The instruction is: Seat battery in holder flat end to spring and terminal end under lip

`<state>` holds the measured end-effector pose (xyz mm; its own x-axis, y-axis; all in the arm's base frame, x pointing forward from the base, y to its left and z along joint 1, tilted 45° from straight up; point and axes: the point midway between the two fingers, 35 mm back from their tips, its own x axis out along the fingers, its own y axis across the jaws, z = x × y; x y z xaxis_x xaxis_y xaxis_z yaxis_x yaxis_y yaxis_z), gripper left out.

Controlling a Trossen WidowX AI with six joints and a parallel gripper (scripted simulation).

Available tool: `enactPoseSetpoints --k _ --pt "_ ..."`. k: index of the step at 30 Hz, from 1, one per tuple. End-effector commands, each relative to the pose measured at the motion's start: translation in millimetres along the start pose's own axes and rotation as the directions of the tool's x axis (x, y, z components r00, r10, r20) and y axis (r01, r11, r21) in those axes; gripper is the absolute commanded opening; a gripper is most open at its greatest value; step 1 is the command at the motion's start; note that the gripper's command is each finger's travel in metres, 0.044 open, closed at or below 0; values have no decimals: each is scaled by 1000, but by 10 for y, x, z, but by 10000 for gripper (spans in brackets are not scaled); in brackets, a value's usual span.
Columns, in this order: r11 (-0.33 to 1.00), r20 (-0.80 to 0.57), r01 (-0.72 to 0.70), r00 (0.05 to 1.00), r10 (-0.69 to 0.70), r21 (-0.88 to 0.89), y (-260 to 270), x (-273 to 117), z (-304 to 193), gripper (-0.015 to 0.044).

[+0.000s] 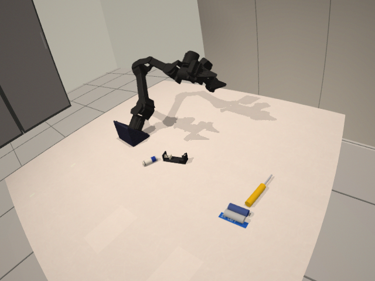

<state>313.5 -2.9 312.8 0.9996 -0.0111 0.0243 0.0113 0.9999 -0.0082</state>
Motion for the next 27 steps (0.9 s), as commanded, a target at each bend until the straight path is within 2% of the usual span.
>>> enactPoseSetpoints --k 1,4,7,11,15,18,22,25,27 --pt "1000 -14 2 1000 -1 6 -10 16 -30 374" --pt "994 -205 42 979 -20 100 -171 196 -467 295" --pt "962 -435 146 900 -33 229 -397 301 -1036 230" --pt "866 -674 344 739 -12 363 -663 248 -1703 230" --pt "675 -850 601 522 72 427 -882 15 -2326 230" --pt "475 -917 785 357 179 398 -982 -237 -2705 230" --pt "165 -915 955 171 366 245 -1028 -611 -3076 230" --pt "-64 -848 997 77 524 52 -1013 -880 -3252 230" --pt "-196 -777 975 43 628 -104 -988 -1040 -3325 230"
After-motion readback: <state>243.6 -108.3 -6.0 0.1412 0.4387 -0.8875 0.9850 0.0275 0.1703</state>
